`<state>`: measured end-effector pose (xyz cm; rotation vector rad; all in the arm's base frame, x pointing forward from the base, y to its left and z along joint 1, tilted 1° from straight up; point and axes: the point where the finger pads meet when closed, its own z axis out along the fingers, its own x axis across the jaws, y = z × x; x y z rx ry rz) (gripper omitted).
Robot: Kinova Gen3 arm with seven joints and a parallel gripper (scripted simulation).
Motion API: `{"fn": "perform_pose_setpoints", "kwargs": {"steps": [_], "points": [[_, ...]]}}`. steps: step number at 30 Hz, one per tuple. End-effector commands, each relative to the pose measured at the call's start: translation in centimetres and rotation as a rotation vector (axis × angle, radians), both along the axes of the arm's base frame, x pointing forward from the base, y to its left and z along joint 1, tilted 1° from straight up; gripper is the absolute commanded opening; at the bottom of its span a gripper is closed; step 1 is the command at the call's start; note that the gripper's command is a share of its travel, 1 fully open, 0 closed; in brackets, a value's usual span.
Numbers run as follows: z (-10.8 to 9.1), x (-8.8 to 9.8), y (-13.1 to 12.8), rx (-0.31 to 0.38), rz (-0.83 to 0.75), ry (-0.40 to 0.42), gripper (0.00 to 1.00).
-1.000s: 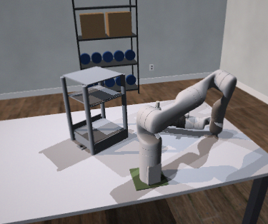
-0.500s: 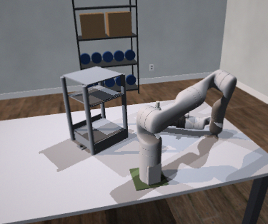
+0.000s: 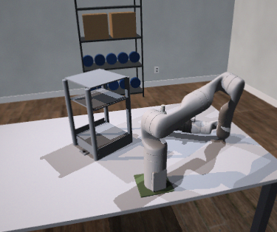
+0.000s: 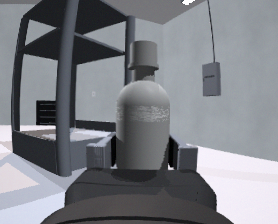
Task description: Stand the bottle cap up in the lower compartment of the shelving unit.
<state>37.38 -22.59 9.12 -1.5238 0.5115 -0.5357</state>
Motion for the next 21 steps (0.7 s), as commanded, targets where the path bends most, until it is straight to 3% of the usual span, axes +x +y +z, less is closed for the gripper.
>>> {"fn": "perform_pose_setpoints", "kwargs": {"steps": [1, 21], "points": [[0.09, 0.01, -0.03, -0.001, 0.0, -0.001, 0.0], [0.63, 0.01, -0.01, -0.001, 0.0, -0.001, 0.0]]}}
